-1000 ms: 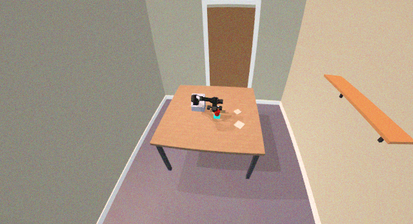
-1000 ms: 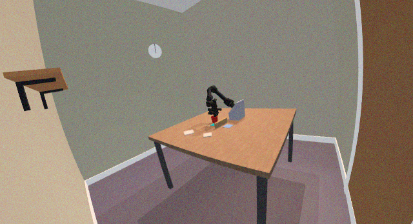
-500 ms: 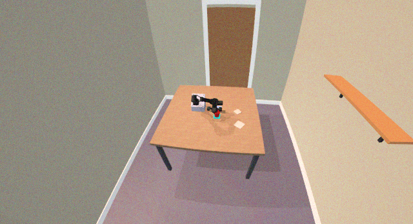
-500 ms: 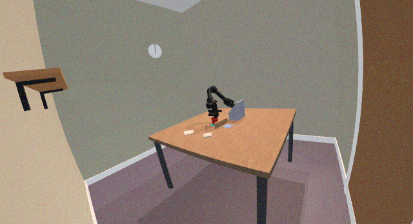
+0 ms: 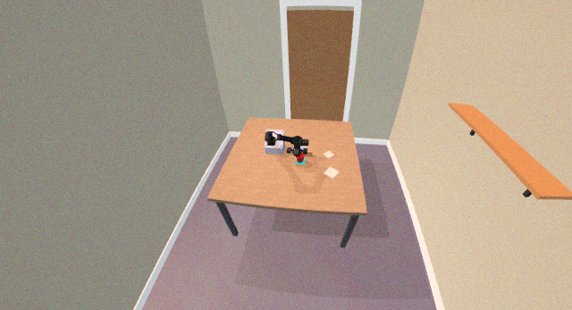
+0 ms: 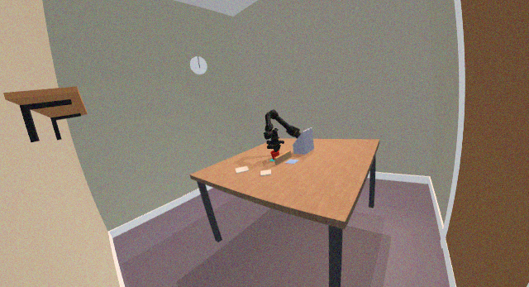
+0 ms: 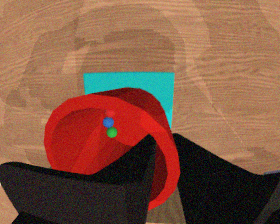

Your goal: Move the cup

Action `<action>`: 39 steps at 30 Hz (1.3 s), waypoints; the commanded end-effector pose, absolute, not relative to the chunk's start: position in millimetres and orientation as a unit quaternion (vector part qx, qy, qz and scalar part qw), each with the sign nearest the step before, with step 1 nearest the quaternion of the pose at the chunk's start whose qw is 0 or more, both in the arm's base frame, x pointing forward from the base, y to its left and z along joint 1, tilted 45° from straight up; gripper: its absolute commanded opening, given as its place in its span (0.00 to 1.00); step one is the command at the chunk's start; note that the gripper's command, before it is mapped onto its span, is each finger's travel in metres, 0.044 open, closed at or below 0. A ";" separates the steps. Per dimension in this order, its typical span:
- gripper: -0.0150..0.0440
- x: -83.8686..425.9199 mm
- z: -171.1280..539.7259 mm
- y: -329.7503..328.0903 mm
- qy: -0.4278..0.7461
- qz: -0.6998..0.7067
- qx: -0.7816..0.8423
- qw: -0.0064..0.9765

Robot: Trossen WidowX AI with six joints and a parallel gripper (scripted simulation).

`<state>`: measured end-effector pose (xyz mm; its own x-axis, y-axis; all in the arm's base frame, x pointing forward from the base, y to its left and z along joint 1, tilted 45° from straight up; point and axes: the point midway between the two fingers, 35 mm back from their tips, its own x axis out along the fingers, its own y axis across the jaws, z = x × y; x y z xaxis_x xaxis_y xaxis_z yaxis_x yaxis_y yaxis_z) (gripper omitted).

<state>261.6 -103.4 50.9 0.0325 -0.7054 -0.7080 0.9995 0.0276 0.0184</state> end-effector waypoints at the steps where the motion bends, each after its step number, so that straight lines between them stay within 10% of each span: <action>1: 0.47 261.5 51.1 -103.3 0.269 -0.642 0.274 0.664; 39: 0.47 261.5 78.9 -72.0 0.270 -0.642 0.271 0.664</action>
